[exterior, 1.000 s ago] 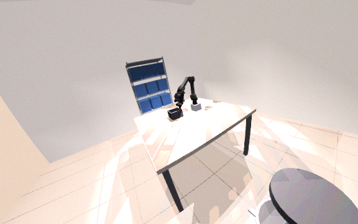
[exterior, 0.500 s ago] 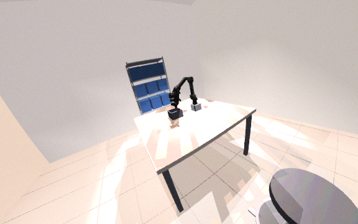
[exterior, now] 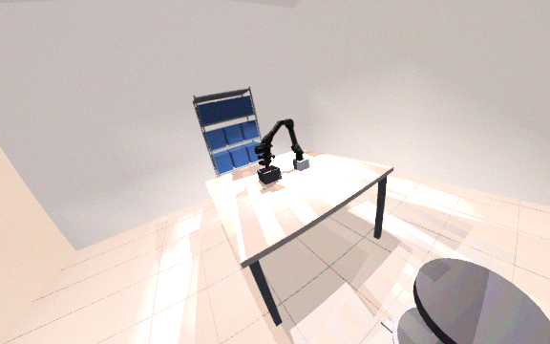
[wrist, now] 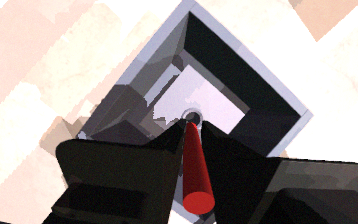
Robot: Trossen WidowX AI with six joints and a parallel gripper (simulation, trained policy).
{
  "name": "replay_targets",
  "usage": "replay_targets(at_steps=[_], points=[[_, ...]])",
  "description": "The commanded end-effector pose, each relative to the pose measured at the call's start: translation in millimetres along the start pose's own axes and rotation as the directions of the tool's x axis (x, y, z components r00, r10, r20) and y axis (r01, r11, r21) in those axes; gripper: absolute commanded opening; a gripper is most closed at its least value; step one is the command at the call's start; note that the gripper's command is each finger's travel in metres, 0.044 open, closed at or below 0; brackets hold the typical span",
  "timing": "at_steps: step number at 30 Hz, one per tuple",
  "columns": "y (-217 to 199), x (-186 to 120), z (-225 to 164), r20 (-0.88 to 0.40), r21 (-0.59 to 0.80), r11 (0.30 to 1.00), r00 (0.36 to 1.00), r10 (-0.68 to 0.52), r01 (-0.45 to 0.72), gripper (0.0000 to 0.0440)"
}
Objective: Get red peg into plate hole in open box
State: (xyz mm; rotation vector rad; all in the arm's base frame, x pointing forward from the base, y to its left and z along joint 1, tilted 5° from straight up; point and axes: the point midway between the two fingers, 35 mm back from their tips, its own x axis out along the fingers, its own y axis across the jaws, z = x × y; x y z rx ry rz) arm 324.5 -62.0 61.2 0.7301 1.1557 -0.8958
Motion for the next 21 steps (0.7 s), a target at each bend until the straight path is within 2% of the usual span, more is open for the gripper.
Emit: replay_targets(at_steps=[1, 6, 11, 14, 21], points=[[-1, 12, 1, -0.019, -0.006, 1.000, 1.000, -0.008, 0.008, 0.0016], [-4, 26, 0, -0.040, -0.028, 0.999, 0.999, -0.027, 0.026, 0.0129], [-3, 33, 6, -0.047, -0.044, 0.998, 0.998, -0.044, 0.042, 0.0152], [2, 35, 15, -0.036, -0.048, 0.998, 0.999, -0.036, 0.035, 0.0227], [10, 39, 36, -0.014, -0.063, 0.998, 0.999, -0.031, 0.030, 0.0361]])
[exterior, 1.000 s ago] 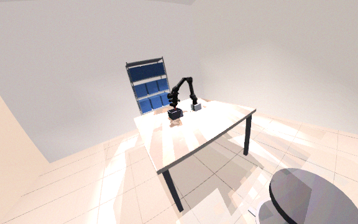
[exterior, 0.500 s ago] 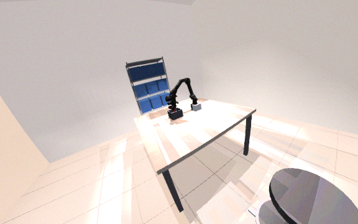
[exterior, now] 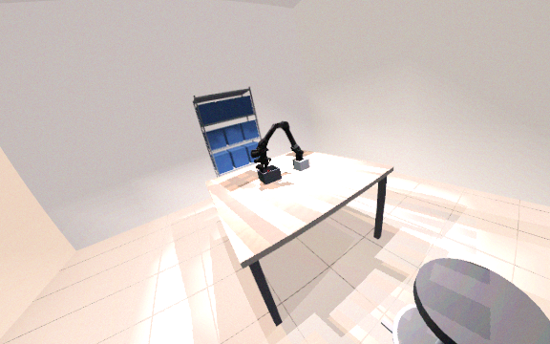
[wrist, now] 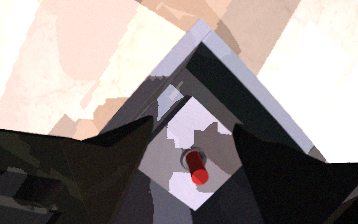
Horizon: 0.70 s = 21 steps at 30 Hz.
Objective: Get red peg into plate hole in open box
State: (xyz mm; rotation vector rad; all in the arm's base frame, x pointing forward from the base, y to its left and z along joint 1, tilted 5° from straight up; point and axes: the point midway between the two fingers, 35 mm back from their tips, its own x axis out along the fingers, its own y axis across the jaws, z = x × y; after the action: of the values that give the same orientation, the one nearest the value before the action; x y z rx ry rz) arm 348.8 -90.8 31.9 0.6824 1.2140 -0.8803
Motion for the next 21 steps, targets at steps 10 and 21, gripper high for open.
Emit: replay_targets(at_steps=[10, 21], points=[[14, -5, 50, 0.109, 0.015, 0.998, 0.993, 0.053, -0.055, 0.0440], [16, -7, 65, 0.147, 0.026, 0.997, 0.987, 0.068, -0.072, 0.0440]])
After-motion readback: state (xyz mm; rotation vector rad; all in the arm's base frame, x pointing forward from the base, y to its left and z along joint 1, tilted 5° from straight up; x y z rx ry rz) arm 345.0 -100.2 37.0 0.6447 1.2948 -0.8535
